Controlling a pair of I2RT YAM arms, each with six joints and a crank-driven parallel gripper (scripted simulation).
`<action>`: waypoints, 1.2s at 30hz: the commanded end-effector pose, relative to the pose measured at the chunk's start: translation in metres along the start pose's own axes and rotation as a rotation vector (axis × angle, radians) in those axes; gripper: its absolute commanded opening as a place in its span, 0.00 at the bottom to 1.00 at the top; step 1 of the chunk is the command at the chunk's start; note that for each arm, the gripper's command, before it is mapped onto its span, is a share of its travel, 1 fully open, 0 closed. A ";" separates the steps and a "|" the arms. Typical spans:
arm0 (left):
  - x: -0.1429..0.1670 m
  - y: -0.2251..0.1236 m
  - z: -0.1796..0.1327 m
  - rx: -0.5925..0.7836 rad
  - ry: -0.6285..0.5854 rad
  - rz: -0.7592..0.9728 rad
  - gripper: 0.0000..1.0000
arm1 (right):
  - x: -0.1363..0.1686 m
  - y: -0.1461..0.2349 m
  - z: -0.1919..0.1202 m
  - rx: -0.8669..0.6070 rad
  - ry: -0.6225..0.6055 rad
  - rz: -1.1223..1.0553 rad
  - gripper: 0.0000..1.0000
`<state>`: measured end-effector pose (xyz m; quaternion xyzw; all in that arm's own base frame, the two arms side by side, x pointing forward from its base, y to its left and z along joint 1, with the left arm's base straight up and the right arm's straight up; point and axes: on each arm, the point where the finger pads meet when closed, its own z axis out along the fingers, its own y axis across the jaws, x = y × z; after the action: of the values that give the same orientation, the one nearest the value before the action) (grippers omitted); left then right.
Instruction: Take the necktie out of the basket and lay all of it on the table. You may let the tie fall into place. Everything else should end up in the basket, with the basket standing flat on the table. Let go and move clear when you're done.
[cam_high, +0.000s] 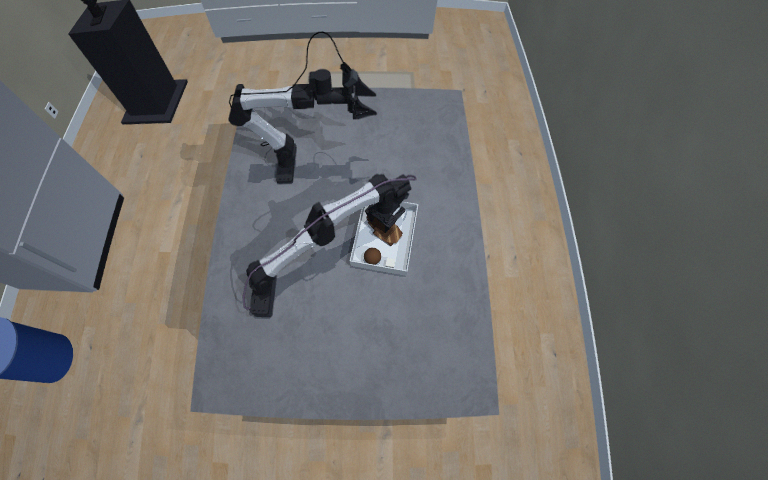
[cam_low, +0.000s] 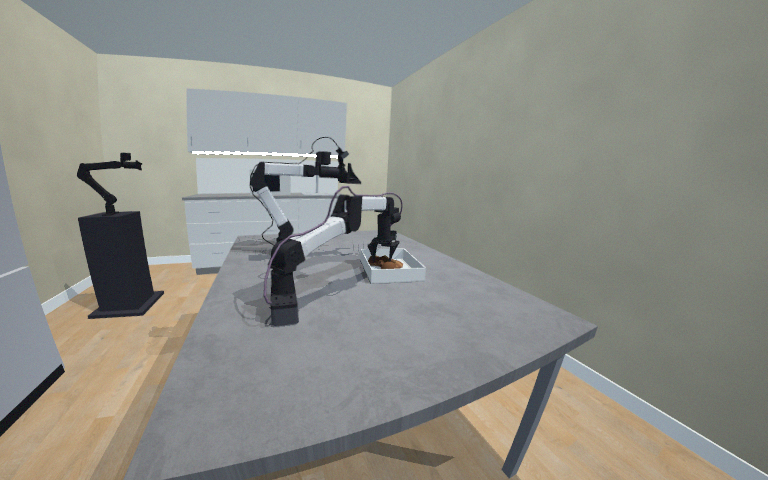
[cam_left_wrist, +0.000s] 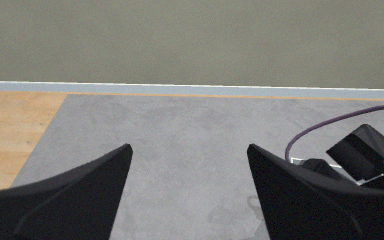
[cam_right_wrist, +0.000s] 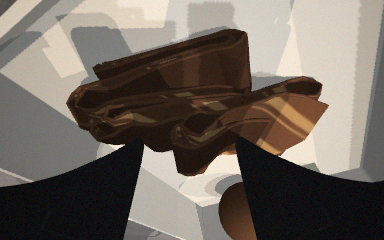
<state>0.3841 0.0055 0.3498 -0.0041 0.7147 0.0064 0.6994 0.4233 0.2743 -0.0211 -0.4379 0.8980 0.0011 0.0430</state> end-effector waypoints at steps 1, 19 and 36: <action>0.000 0.000 0.000 0.000 0.000 0.000 1.00 | -0.011 -0.003 -0.004 -0.040 0.098 0.016 0.80; 0.000 0.000 0.000 0.000 0.000 0.000 1.00 | -0.009 -0.002 0.008 -0.040 0.099 0.016 0.80; 0.000 0.000 0.000 0.000 0.000 0.000 1.00 | -0.009 -0.002 0.014 -0.039 0.095 0.016 0.80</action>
<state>0.3841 0.0055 0.3498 -0.0041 0.7147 0.0064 0.6994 0.4251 0.2736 -0.0252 -0.4365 0.8986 0.0007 0.0434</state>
